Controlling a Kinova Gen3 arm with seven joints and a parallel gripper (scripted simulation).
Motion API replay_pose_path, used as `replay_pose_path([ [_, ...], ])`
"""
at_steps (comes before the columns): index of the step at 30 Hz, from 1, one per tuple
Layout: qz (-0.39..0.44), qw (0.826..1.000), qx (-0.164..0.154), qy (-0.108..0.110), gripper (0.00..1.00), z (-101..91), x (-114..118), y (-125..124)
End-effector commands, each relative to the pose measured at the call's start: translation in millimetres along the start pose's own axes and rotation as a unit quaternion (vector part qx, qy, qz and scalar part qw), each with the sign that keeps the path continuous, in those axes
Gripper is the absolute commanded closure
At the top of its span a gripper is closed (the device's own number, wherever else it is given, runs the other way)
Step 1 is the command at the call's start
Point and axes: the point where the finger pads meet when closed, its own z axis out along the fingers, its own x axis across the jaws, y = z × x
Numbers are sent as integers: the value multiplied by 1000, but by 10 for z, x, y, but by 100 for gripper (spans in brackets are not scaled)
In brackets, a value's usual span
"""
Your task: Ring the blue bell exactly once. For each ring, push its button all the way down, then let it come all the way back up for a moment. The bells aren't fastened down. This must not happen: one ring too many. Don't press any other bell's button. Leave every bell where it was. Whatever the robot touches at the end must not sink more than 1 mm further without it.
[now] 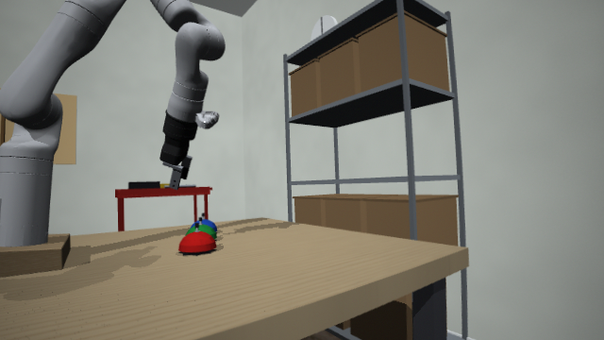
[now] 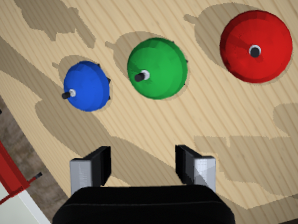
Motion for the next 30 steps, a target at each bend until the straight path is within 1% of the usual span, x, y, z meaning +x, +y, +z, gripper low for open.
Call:
replay_pose_path([
  [1, -47, 999, -10, 25, 0, 92, -106, 10],
  [9, -47, 999, -10, 25, 0, 92, -106, 10],
  [10, -90, 995, -15, 49, 0, 145, -117, 0],
  [17, -90, 995, -15, 49, 0, 145, -117, 0],
  [18, -134, 988, -21, 73, 0, 195, -134, -15],
  [25, -134, 988, -21, 73, 0, 195, -134, -15],
  [26, -178, 979, -26, 95, 0, 242, -158, -37],
  [30, -178, 979, -26, 95, 0, 242, -158, -37],
])
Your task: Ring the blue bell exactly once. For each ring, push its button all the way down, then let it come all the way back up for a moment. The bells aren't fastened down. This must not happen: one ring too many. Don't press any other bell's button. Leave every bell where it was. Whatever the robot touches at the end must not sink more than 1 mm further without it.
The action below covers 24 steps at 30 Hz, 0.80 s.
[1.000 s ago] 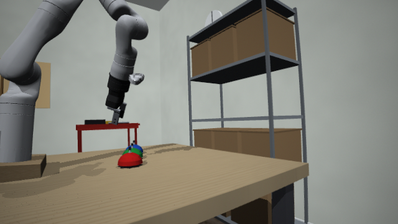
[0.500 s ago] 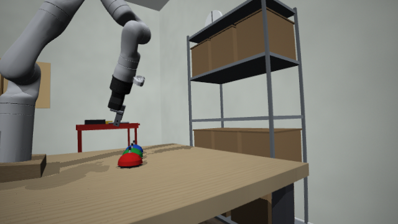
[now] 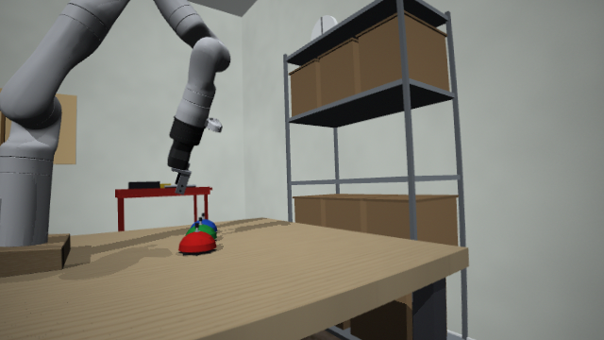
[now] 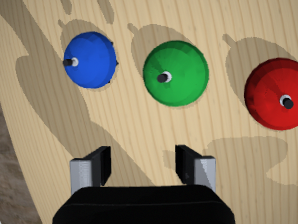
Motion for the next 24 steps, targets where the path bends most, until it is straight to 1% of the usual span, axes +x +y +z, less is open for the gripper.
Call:
replay_pose_path([
  [1, -4, 1000, -1, 1, 0, 4, -23, -3],
  [3, -4, 1000, -1, 1, 0, 4, -23, -3],
  [4, -49, 999, -5, 24, 0, 42, -51, -42],
  [11, -49, 999, -5, 24, 0, 42, -51, -42],
  [12, -94, 995, -10, 45, 0, 76, -85, -86],
  [19, -94, 995, -10, 45, 0, 76, -85, -86],
  [20, -138, 988, -14, 66, 0, 108, -127, -136],
  [24, -138, 988, -14, 66, 0, 108, -127, -136],
])
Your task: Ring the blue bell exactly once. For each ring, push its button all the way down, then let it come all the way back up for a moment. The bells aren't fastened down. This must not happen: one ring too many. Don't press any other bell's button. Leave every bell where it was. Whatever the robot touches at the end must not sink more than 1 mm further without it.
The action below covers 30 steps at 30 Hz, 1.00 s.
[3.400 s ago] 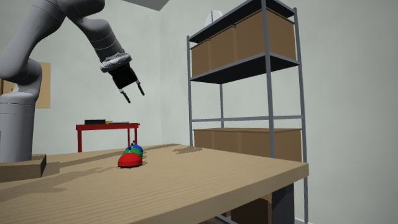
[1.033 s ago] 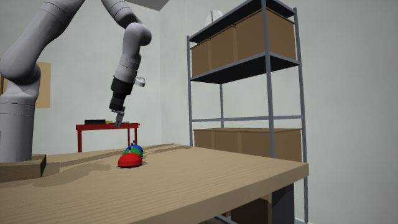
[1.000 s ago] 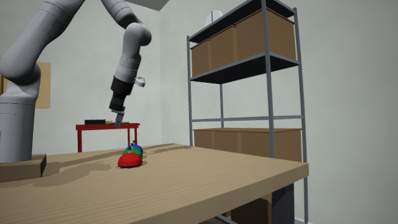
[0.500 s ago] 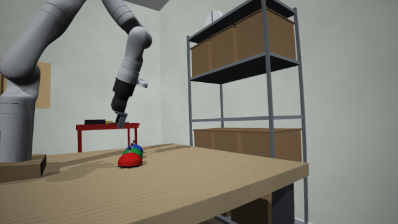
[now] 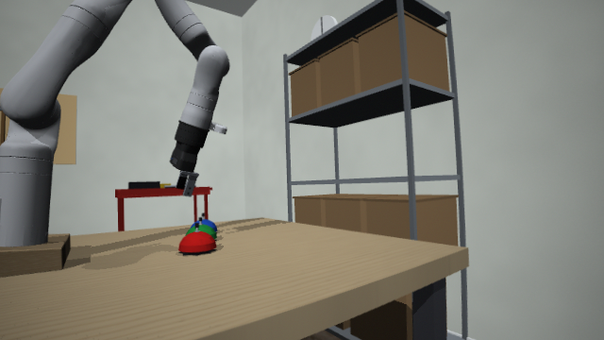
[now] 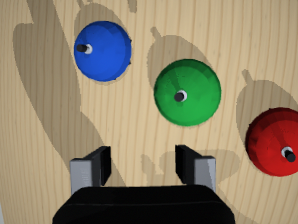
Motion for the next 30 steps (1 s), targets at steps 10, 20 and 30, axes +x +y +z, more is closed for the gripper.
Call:
replay_pose_path([
  [10, -48, 999, -4, 21, 0, 24, -58, -74],
  [20, -134, 989, -9, 58, 0, 59, -146, -216],
  [30, -174, 982, -11, 75, 0, 73, -198, -291],
])
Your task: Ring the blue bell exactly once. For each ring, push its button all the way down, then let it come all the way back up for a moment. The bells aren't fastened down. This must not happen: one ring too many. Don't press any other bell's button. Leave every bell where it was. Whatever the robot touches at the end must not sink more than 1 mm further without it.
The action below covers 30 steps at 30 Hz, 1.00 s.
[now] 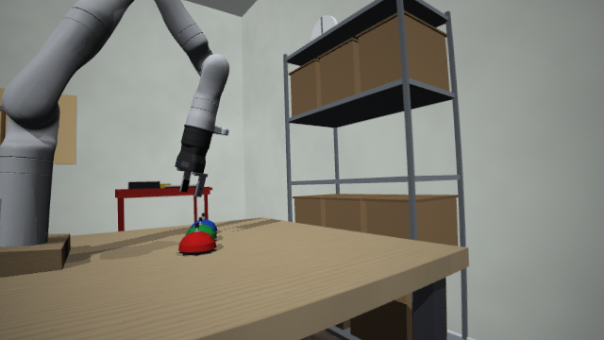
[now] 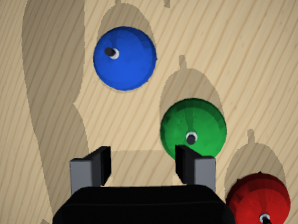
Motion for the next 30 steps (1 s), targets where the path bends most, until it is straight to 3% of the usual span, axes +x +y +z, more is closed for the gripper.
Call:
replay_pose_path([
  [1, -6, 1000, 0, 1, 0, 0, -30, -23],
  [5, -6, 1000, 0, 1, 0, 0, -30, -23],
  [6, -45, 999, -1, 17, 0, 4, -61, -113],
  [12, -45, 999, -1, 17, 0, 4, -61, -113],
  [13, -83, 996, -2, 32, 0, 6, -96, -203],
  [22, -83, 996, -2, 32, 0, 6, -96, -203],
  [23, -118, 992, -2, 46, 0, 6, -134, -292],
  [29, -118, 992, -2, 46, 0, 6, -134, -292],
  [30, -152, 987, -2, 59, 0, 5, -176, -378],
])
